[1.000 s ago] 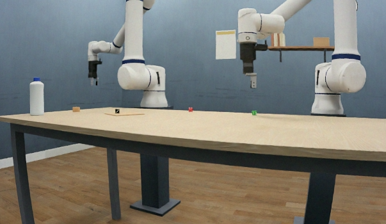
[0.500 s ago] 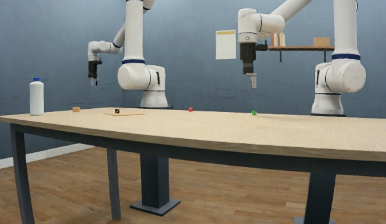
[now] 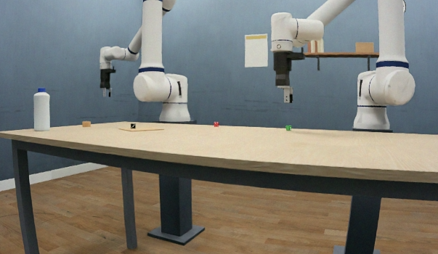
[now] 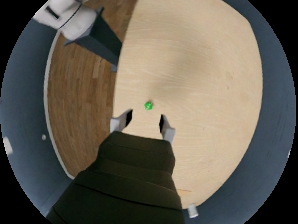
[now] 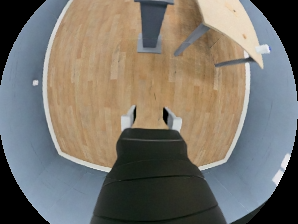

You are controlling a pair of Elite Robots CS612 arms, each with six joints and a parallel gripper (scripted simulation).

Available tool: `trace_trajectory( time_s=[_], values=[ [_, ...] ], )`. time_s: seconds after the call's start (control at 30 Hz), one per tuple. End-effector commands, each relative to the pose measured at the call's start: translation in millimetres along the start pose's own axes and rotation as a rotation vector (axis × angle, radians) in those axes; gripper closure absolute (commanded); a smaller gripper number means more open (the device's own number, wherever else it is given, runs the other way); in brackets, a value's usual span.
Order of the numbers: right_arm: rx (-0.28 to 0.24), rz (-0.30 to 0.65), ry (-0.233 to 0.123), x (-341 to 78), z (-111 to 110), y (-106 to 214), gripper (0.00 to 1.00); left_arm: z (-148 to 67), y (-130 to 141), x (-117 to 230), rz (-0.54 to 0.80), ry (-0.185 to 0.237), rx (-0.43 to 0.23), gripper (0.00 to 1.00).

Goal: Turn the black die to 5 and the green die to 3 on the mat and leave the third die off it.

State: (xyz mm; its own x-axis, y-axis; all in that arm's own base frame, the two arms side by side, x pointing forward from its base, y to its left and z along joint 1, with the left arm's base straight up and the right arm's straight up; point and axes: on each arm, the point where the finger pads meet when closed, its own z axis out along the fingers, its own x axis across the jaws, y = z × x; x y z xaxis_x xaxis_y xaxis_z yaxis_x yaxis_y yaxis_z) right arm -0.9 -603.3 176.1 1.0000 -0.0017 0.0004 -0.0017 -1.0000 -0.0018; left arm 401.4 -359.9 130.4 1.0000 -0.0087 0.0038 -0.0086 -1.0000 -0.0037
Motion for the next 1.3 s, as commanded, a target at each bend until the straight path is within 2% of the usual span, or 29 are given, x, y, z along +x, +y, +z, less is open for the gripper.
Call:
trace_trajectory(
  time_s=[0.0,0.1,0.17,0.27,0.67,0.73,1.0,1.27],
  values=[
    [-0.002,0.000,0.000,-0.2,-0.9,0.7,0.00,5.2,-1.2,0.6,0.170,-0.002,-0.004,0.00],
    [-0.002,0.000,0.000,-0.2,-0.9,0.7,0.00,8.4,-1.9,0.7,0.261,-0.002,-0.004,0.00],
    [-0.002,0.000,0.000,-0.2,-0.9,0.7,0.00,8.4,-1.9,0.7,0.261,-0.002,-0.004,0.00],
    [-0.002,0.000,0.000,-0.2,-0.9,0.7,0.00,13.2,-2.5,0.7,0.399,-0.002,-0.004,0.00],
    [-0.002,0.000,0.000,-0.2,-0.9,0.7,0.00,25.7,-2.4,-0.3,0.765,-0.002,-0.005,0.00],
    [-0.002,0.000,0.000,-0.2,-0.9,0.7,0.00,25.7,-2.4,-0.3,0.765,-0.002,-0.005,0.00],
    [-0.002,0.000,0.000,-0.2,-0.9,0.7,0.00,31.7,-1.6,-1.6,0.945,-0.002,-0.005,0.00],
    [-0.002,0.000,0.000,-0.2,-0.9,0.7,0.00,32.8,-1.4,-1.9,0.980,-0.002,-0.005,0.00]
  ],
)
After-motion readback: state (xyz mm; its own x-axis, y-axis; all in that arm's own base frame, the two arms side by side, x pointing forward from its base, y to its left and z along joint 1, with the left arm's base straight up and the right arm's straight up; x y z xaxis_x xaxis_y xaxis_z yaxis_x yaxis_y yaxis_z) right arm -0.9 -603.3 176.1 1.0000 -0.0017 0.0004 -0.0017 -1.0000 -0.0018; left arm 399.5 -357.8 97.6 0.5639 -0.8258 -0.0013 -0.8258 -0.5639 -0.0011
